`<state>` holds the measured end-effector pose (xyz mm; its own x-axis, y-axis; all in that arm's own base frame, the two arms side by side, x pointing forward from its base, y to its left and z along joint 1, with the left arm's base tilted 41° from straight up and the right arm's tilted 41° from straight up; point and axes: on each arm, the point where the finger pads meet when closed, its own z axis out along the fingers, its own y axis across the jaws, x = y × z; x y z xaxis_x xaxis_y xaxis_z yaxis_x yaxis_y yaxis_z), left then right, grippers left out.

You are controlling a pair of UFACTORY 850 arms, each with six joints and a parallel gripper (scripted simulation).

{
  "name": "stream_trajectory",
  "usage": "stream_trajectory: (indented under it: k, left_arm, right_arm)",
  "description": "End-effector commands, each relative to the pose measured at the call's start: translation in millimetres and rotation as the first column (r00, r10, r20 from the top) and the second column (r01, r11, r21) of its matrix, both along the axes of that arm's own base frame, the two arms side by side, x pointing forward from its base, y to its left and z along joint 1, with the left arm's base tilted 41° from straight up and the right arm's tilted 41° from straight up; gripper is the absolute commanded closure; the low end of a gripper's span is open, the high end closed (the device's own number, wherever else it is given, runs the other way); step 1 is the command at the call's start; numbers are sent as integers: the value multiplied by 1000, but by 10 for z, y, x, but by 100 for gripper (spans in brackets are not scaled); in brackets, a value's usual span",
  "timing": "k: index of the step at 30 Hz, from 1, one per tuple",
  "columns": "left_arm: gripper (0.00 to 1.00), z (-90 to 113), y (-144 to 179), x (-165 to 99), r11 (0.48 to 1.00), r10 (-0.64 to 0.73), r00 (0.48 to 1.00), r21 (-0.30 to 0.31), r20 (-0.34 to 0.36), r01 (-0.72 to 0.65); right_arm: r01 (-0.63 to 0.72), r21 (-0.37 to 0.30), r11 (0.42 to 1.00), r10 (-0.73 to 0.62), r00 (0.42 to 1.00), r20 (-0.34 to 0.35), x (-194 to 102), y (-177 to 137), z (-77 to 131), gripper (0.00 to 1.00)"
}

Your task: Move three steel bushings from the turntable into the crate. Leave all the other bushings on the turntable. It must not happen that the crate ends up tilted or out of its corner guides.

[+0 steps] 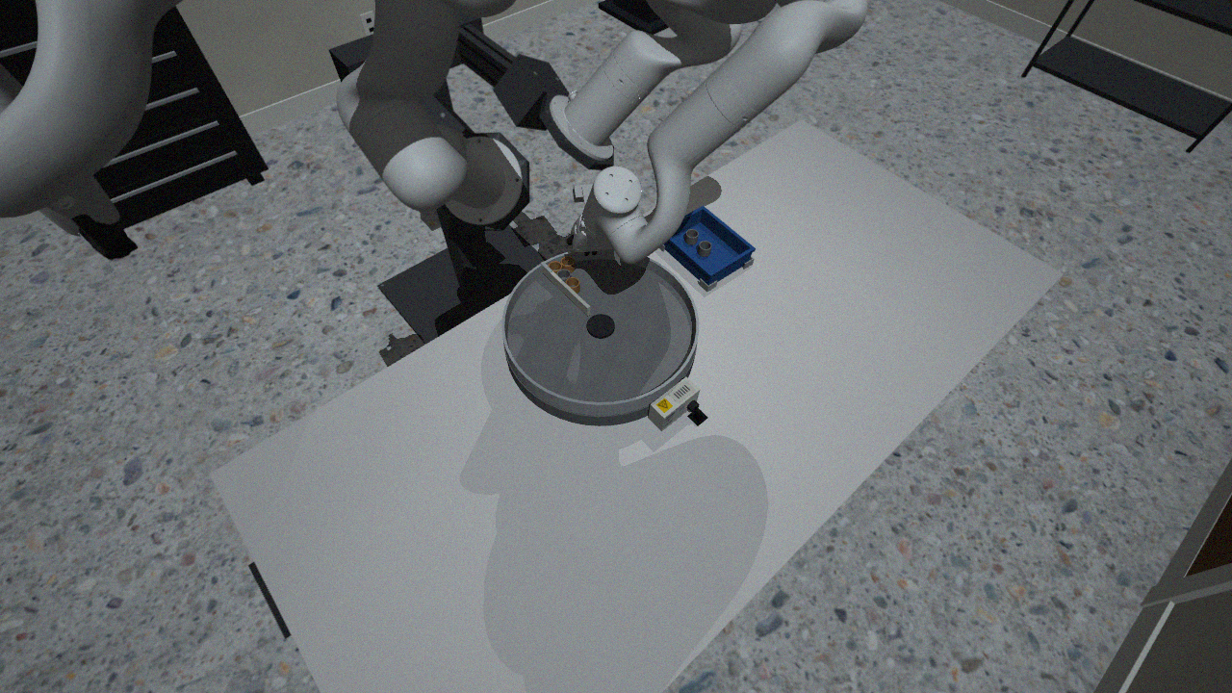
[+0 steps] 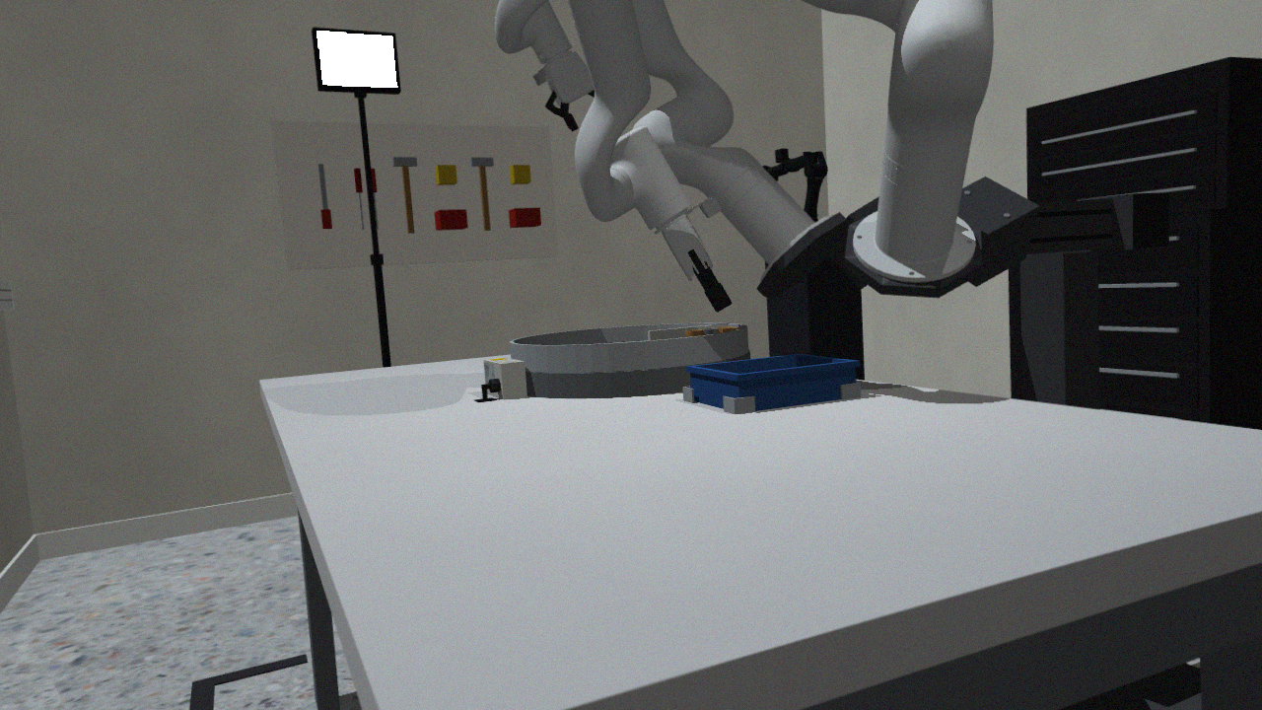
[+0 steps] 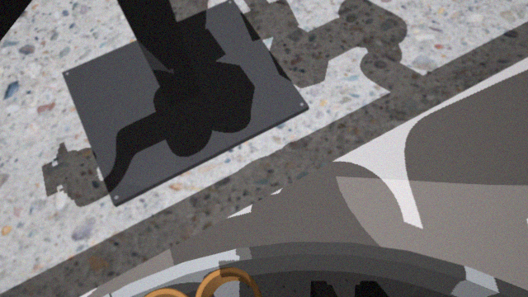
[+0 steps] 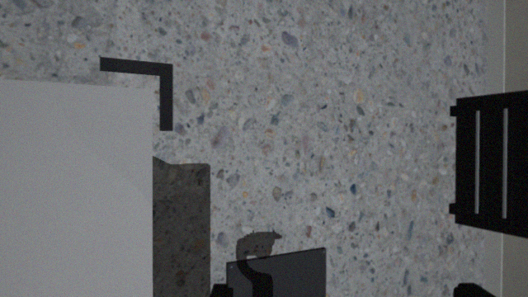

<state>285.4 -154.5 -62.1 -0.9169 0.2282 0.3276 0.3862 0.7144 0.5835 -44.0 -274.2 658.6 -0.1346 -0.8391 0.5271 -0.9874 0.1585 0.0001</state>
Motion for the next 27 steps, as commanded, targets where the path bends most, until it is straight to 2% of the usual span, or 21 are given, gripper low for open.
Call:
stream_trajectory:
  k: [1, 16, 27]
  left_arm:
    - [89, -79, -116, 2, 998, 59, 998, 31, -21, -58]
    - [89, -255, -351, -20, 982, 175, 984, 83, -45, -171]
    - [89, -308, -425, -34, 974, 210, 976, 98, -54, -204]
  right_arm:
    - [0, -2, 1000, 0, 1000, 0, 0, 1, 9, 0]
    - [0, -2, 1000, 0, 1000, 0, 0, 1, 9, 0]
    - [0, -2, 1000, 0, 1000, 0, 0, 1, 9, 0]
